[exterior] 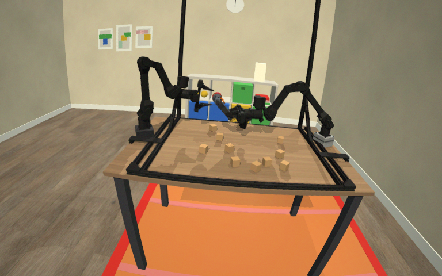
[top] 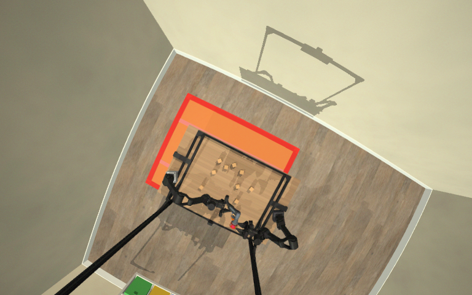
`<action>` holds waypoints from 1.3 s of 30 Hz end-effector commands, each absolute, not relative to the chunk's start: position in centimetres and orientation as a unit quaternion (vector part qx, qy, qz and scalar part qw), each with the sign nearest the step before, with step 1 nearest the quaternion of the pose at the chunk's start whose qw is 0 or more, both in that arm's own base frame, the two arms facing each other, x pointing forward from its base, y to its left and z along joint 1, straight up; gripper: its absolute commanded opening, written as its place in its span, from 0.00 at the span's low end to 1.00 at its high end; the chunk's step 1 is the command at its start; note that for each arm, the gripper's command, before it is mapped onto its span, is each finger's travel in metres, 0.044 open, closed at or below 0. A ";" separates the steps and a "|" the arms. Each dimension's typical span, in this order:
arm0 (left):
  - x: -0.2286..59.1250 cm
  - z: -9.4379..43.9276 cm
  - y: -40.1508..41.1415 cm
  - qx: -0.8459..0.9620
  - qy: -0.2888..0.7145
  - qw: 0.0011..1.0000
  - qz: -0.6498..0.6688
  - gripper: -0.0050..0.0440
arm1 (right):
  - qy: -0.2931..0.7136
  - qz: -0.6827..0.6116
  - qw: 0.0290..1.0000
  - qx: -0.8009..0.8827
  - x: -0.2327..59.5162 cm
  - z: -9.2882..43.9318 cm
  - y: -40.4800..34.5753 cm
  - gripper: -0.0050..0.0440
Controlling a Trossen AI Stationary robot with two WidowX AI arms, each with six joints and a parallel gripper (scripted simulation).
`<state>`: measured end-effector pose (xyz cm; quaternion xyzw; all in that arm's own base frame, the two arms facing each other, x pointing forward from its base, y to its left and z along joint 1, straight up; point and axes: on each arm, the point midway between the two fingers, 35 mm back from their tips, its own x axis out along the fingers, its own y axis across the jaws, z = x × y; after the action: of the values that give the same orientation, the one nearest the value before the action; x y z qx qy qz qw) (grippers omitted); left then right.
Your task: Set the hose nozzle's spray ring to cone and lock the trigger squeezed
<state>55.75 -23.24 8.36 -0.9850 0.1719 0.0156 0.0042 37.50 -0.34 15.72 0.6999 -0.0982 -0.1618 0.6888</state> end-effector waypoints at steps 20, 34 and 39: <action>55.9 9.1 -23.3 -0.985 0.172 0.001 0.005 0.10 | -0.104 -0.156 0.689 0.700 40.9 16.0 -1.6 0.92; 55.9 9.1 -23.3 -0.985 0.172 0.001 0.005 0.10 | -0.106 -0.154 0.689 0.700 42.7 15.9 -2.4 0.92; 55.9 9.1 -23.3 -0.985 0.172 0.001 0.005 0.10 | -0.106 -0.154 0.689 0.700 42.9 15.9 -2.5 0.92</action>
<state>55.74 -23.28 8.36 -0.9850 0.1719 0.0158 0.0042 42.51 -2.39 15.83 0.7006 -0.1049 -0.1560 0.6883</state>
